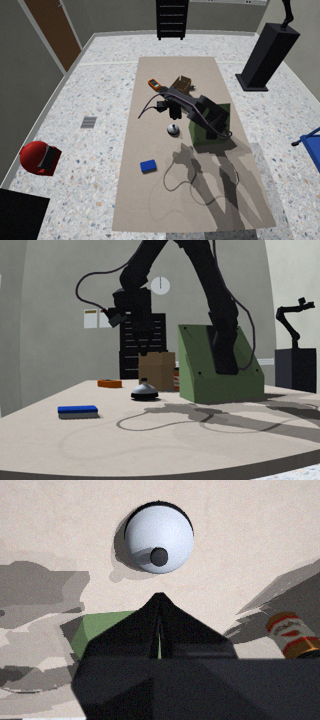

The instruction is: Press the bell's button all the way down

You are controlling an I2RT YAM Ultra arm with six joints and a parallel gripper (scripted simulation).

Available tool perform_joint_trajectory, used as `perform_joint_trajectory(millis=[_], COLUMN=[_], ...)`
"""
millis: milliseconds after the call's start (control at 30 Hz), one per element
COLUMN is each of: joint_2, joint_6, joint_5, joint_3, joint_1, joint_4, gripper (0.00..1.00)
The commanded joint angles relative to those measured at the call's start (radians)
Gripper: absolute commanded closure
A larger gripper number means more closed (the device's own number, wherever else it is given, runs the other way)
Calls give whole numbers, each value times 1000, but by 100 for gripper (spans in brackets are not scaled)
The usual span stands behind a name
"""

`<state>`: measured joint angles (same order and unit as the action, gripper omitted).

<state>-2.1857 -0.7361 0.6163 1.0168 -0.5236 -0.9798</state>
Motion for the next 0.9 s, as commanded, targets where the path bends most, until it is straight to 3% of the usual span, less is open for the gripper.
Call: perform_joint_trajectory(millis=[0,867], joint_2=[4,-44], joint_6=[12,93], joint_5=[19,60], joint_3=[-17,-97], joint_1=[-21,78], joint_4=[9,181], gripper=[100,100])
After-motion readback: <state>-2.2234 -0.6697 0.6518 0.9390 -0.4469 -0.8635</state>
